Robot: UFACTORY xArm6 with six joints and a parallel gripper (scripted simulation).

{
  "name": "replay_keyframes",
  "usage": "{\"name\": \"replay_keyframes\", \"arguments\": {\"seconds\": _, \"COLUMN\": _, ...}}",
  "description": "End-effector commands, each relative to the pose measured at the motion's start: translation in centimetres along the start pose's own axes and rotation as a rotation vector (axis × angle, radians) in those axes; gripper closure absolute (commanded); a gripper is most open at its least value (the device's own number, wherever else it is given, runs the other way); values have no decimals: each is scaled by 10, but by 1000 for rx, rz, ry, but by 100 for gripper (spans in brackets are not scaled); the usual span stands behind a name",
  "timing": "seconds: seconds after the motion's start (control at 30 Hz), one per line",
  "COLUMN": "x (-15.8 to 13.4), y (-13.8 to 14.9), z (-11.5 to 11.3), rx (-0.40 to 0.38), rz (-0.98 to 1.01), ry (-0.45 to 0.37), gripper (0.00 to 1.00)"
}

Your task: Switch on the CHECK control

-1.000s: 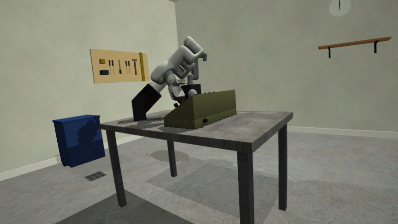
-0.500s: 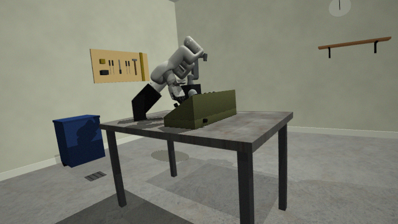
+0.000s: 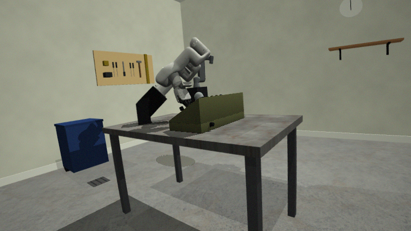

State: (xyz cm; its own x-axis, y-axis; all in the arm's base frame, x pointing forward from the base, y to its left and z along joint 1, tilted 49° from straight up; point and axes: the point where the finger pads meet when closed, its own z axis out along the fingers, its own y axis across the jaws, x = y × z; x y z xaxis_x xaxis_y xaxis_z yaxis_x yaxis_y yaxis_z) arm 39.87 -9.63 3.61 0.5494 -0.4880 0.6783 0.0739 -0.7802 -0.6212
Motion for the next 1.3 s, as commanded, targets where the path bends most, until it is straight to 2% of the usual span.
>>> {"name": "replay_keyframes", "arguments": {"seconds": 0.0, "x": 1, "y": 0, "z": 0, "rx": -1, "rz": -1, "ry": 2, "gripper": 100}}
{"name": "replay_keyframes", "arguments": {"seconds": 1.27, "x": 27, "y": 0, "z": 0, "rx": -1, "rz": -1, "ry": 2, "gripper": 100}}
